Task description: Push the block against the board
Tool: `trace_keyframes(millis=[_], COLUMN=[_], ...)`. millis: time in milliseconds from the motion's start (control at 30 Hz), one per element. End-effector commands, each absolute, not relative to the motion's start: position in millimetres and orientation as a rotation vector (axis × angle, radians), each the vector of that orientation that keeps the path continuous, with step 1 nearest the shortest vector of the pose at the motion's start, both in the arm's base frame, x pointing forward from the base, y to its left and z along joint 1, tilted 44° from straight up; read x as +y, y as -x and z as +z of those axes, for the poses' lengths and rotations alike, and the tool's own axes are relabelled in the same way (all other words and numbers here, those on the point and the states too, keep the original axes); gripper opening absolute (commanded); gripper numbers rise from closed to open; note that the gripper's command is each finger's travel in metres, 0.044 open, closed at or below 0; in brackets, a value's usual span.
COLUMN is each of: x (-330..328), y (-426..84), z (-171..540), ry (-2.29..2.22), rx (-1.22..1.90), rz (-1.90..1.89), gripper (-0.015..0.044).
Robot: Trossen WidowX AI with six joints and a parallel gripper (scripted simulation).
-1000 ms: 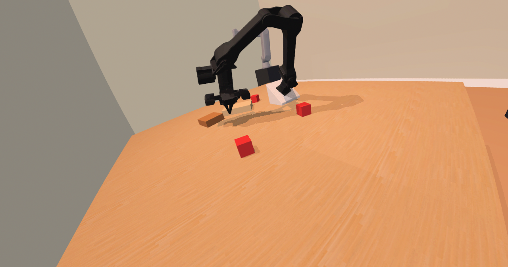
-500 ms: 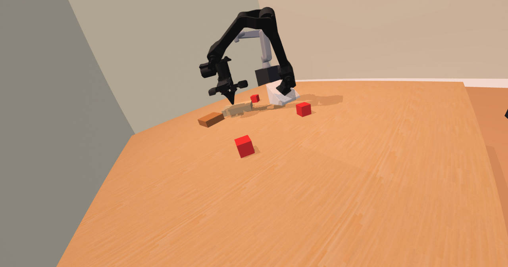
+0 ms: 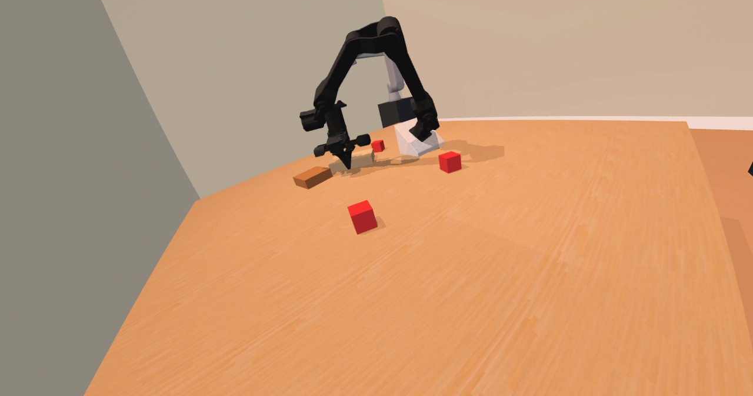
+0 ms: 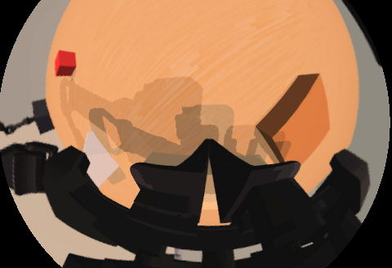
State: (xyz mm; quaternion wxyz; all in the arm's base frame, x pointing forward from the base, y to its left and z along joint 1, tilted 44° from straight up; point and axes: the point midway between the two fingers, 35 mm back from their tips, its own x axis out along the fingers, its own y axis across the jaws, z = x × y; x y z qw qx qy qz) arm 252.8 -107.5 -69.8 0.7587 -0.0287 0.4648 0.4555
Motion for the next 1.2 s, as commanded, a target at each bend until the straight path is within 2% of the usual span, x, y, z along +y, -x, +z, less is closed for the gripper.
trace_keyframes(millis=[0, 1167], x=[-108, -132], y=[-250, -213], z=[-74, -104], ry=[0.054, 0.055], rx=[1.012, 1.015], rz=[0.991, 0.99], gripper=[0.0, 0.0])
